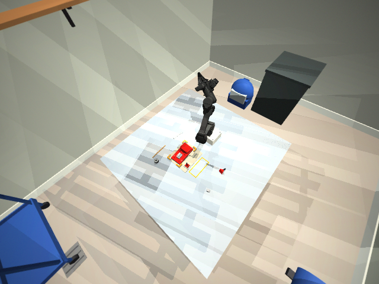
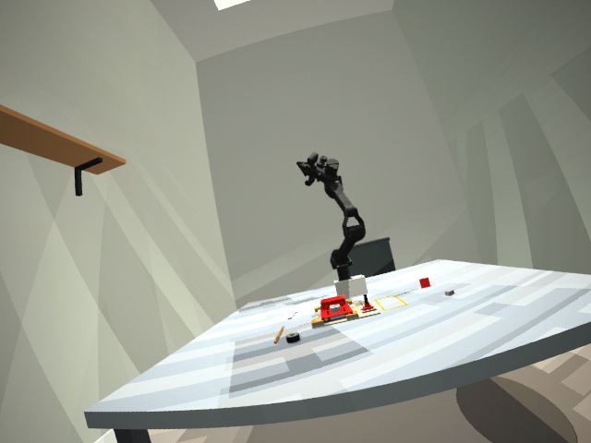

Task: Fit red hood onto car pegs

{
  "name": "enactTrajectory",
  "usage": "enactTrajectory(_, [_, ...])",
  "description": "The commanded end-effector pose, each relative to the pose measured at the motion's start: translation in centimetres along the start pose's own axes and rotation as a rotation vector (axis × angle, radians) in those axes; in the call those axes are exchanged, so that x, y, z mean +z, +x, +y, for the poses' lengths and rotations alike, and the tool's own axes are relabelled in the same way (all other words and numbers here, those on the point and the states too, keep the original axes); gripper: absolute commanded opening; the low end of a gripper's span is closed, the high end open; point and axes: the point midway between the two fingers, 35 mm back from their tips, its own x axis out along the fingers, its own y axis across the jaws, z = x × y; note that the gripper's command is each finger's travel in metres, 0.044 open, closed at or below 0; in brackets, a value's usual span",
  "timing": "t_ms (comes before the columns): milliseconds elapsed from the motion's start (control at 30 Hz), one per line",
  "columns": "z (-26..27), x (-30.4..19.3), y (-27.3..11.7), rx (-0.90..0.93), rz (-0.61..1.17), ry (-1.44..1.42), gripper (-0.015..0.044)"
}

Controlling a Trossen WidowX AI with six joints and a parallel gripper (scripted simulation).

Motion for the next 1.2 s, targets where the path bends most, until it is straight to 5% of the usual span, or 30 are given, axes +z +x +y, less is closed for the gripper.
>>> enactTrajectory(0, [-0.1, 0.1, 0.0, -0.001, 0.001, 0.000, 0.0026])
enactTrajectory(533, [-11.5, -1.6, 3.0, -0.088, 0.184, -0.039, 0.0440])
enactTrajectory(1167, [-17.0, -20.9, 4.3, 0.061, 0.808, -0.278, 0.0440])
